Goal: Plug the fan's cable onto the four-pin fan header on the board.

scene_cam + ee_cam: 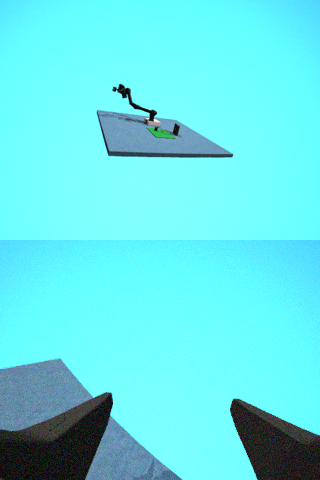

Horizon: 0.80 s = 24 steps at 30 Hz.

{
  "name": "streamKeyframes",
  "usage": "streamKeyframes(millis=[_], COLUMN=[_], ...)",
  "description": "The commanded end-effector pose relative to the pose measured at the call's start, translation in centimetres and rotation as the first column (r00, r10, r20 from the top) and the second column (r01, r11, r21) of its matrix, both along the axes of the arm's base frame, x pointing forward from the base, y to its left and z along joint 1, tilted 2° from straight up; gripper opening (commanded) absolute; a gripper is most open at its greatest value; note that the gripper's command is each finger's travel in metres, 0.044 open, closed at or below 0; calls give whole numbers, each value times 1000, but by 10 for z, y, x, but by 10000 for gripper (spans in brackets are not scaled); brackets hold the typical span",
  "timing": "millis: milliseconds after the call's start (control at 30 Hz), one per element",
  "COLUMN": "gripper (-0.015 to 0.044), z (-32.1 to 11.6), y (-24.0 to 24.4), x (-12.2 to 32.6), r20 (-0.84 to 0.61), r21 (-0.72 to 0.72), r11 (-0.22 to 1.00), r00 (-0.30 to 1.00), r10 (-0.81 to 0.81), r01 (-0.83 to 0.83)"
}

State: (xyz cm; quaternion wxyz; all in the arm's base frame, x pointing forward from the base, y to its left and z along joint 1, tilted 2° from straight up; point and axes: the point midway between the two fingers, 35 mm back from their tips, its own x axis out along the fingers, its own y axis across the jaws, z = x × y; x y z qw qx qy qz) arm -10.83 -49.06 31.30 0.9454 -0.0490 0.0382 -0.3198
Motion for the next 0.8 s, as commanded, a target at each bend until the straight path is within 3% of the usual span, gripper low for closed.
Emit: streamKeyframes(millis=[0,100,367,433,767], gripper=[426,440,440,440,440], z=[0,7,92,96,208], y=[0,2,34,33,102], x=[0,-1,-21,-22,-31], r20=[0,-22,-224,-250,-313], r21=[0,-28,-383,-425,-837], r11=[1000,1000,914,894,536], r00=[1000,1000,947,930,708], r10=[0,-14,-232,-270,-633], r01=[0,13,133,145,110])
